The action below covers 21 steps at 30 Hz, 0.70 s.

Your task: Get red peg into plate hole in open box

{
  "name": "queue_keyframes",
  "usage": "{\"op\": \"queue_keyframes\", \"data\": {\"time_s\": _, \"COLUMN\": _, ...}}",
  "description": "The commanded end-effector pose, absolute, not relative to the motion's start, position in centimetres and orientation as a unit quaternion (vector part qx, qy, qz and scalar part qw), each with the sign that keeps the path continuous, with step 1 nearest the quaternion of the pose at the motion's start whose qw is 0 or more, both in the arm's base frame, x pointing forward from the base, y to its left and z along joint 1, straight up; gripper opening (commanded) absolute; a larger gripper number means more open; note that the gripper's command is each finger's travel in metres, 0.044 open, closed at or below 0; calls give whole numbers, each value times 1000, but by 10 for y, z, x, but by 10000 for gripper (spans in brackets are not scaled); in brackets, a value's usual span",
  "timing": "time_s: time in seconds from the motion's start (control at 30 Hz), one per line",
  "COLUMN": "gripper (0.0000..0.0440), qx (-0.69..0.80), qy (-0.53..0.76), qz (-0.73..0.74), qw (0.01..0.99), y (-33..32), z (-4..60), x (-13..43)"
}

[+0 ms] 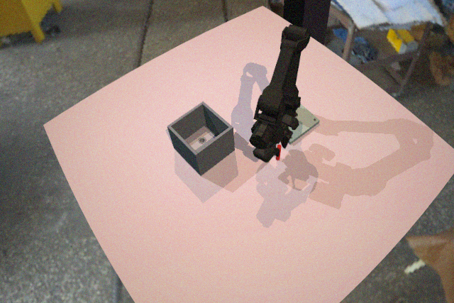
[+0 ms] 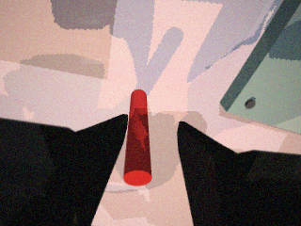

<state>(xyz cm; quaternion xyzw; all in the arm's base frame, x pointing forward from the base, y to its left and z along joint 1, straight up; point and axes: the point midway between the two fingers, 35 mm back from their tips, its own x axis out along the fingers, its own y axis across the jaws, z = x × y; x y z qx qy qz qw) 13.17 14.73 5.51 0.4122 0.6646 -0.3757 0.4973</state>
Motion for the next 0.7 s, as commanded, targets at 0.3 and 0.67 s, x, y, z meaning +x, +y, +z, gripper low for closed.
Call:
{"op": "queue_keyframes", "data": {"time_s": 0.3, "gripper": 0, "qx": 403, "qy": 673, "qz": -349, "qw": 514, "y": 154, "z": 57, "x": 139}}
{"op": "queue_keyframes", "data": {"time_s": 0.67, "gripper": 0, "qx": 447, "qy": 677, "qz": -287, "qw": 509, "y": 170, "z": 91, "x": 149}}
